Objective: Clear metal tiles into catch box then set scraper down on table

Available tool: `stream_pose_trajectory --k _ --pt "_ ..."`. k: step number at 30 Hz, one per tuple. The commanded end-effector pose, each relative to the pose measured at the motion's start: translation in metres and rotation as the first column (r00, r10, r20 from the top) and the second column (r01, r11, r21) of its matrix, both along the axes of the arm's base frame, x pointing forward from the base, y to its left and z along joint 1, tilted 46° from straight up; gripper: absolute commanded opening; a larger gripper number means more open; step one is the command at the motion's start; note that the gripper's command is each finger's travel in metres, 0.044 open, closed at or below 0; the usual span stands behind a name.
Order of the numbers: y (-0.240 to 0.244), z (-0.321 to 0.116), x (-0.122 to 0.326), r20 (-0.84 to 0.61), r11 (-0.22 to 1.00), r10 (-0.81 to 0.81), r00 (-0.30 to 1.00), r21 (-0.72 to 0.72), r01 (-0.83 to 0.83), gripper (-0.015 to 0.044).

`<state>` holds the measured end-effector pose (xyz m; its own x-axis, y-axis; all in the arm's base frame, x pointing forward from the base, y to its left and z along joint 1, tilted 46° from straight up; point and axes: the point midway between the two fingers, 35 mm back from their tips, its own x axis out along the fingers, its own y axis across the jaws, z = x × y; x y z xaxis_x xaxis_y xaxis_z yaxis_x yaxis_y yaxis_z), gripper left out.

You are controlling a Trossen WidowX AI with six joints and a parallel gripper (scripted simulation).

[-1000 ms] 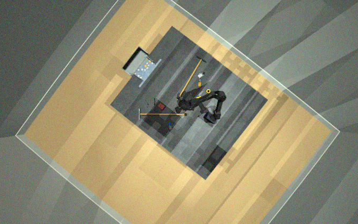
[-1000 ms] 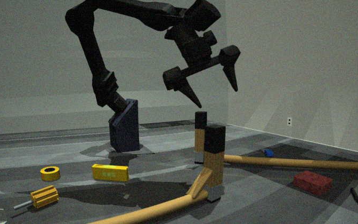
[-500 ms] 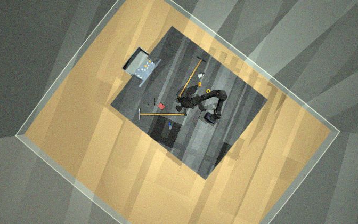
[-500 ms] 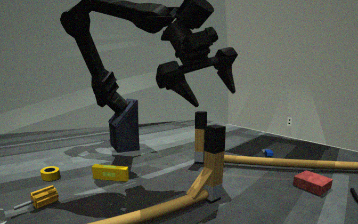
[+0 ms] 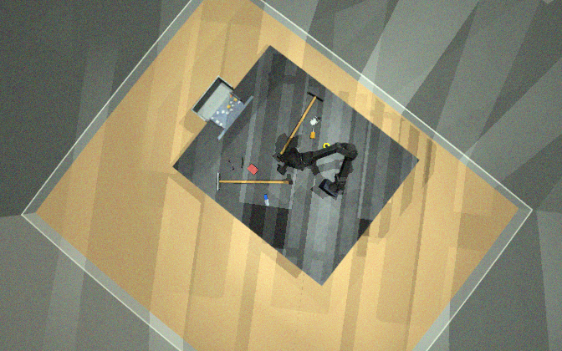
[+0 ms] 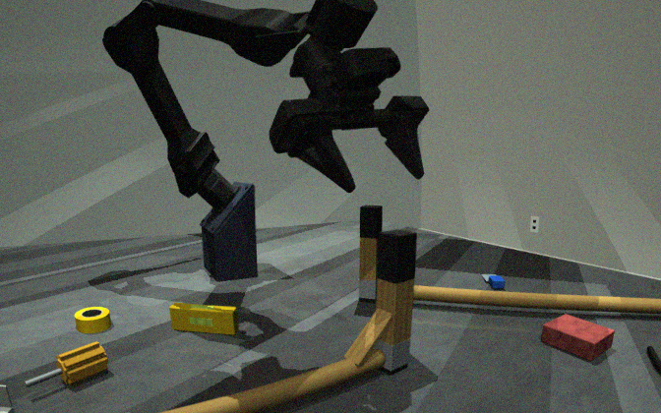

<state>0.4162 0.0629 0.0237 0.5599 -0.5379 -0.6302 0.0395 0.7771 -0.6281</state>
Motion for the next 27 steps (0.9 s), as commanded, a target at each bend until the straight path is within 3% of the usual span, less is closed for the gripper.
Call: stream_pose_trajectory --k 1,10,27 --pt "-0.007 0.007 0.004 -0.018 0.997 0.044 0.999 -0.059 -0.045 0.044" --pt "-0.015 0.014 0.007 -0.042 0.989 0.085 0.995 -0.117 -0.09 0.044" --pt "-0.045 -0.016 0.007 -0.042 0.989 0.085 0.995 -0.118 -0.09 0.044"
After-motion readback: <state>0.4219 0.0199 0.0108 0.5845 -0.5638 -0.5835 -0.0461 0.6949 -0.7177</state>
